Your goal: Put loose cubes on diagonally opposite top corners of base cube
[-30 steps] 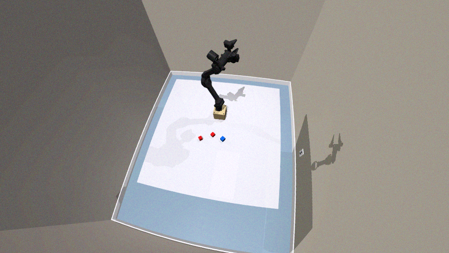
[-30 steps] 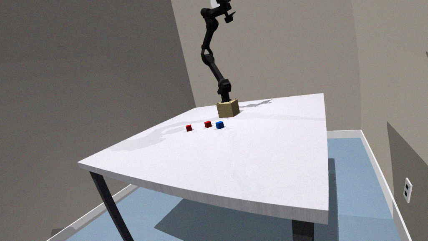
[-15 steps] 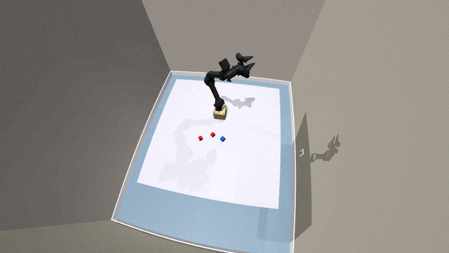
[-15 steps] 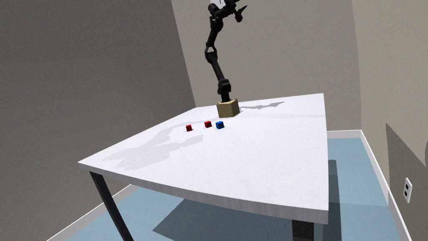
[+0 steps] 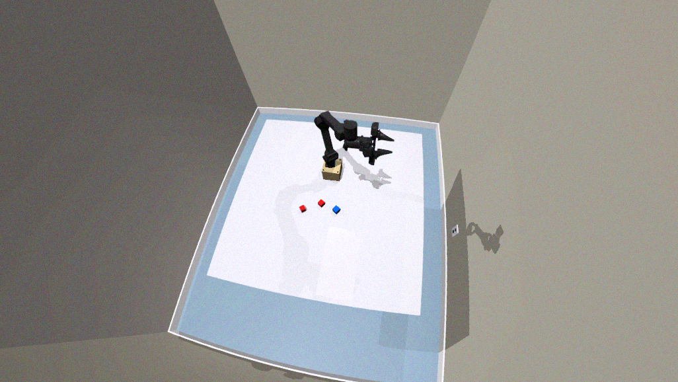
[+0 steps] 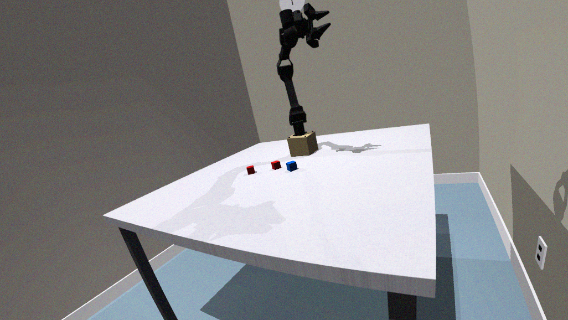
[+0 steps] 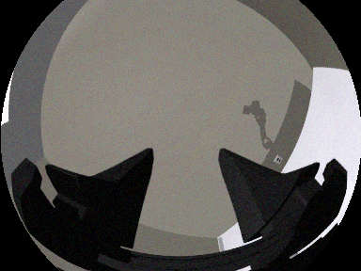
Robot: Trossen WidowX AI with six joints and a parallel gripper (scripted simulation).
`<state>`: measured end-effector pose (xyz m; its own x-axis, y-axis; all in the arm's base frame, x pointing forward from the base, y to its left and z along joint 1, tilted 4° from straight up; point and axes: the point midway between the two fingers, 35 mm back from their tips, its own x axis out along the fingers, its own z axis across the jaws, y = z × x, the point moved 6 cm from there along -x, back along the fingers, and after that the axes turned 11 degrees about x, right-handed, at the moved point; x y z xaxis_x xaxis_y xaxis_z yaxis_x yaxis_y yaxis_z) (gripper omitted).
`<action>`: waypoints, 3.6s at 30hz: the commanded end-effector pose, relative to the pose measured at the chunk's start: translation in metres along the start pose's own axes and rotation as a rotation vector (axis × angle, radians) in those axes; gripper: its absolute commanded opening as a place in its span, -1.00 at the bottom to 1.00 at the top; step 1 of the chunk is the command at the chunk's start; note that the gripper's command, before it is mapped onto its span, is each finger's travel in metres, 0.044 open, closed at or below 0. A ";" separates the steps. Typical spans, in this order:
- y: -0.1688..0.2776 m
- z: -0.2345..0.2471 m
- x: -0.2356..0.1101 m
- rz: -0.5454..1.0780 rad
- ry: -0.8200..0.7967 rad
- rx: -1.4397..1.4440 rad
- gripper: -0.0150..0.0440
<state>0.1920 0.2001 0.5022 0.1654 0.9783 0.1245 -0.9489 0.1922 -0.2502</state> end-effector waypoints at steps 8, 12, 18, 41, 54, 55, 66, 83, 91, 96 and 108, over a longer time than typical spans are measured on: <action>-0.068 -0.118 -0.035 -0.244 0.456 -0.296 0.41; -0.084 -0.160 -0.061 -0.258 0.655 -0.387 0.41; -0.095 -0.219 -0.108 -0.191 0.955 -0.492 0.41; -0.012 -0.352 -0.289 0.810 1.458 -0.486 0.41; -0.001 -0.412 -0.294 0.810 1.457 -0.486 0.41; 0.000 -0.413 -0.294 0.810 1.457 -0.486 0.41; 0.003 -0.429 -0.295 0.810 1.457 -0.486 0.41; 0.008 -0.456 -0.297 0.810 1.457 -0.486 0.41; 0.009 -0.460 -0.297 0.810 1.457 -0.485 0.05; 0.009 -0.460 -0.297 0.810 1.457 -0.485 -0.14; -0.002 -0.431 -0.296 0.810 1.457 -0.486 -0.14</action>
<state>0.2589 -0.0550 0.0417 0.0674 0.0445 -0.9967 -0.7921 -0.6050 -0.0806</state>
